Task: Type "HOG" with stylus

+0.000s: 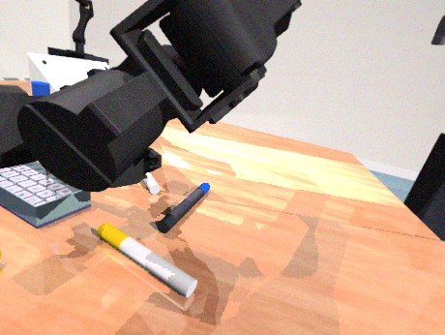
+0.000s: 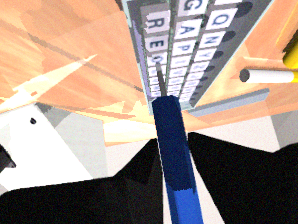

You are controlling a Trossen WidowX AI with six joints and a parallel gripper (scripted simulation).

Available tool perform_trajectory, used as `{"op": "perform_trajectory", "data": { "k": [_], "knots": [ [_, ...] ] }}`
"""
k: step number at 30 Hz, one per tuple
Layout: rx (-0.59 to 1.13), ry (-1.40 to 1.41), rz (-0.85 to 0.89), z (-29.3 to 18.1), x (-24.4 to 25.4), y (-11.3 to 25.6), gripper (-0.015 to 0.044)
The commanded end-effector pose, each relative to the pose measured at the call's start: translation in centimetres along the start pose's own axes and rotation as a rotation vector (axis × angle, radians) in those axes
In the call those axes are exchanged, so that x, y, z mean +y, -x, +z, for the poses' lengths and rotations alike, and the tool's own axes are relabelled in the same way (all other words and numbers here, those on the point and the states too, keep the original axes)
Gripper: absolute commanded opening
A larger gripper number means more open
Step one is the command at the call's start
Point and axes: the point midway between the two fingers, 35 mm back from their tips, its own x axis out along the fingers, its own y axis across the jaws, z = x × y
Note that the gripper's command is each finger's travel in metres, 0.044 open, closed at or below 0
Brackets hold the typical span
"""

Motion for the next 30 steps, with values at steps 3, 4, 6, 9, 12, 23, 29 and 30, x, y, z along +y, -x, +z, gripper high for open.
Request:
{"op": "perform_trajectory", "data": {
  "k": [3, 4, 6, 9, 12, 23, 29, 30],
  "knots": [
    [-0.002, -0.005, 0.002, 0.3, 0.0, -0.2, 0.0081],
    [-0.002, -0.005, 0.002, 0.3, 0.0, -0.2, 0.0081],
    [-0.002, -0.005, 0.002, 0.4, 0.0, -0.3, 0.0081],
    [-0.002, -0.005, 0.002, 0.5, 0.0, -0.3, 0.0081],
    [-0.002, -0.005, 0.002, 0.6, 0.0, -0.4, 0.0081],
    [-0.002, -0.005, 0.002, 0.1, 0.0, -0.1, 0.0081],
    [-0.001, -0.006, 0.002, -2.4, 0.0, 1.3, 0.0081],
    [-0.001, -0.006, 0.002, -2.7, 0.0, 1.5, 0.0081]
  ]
}}
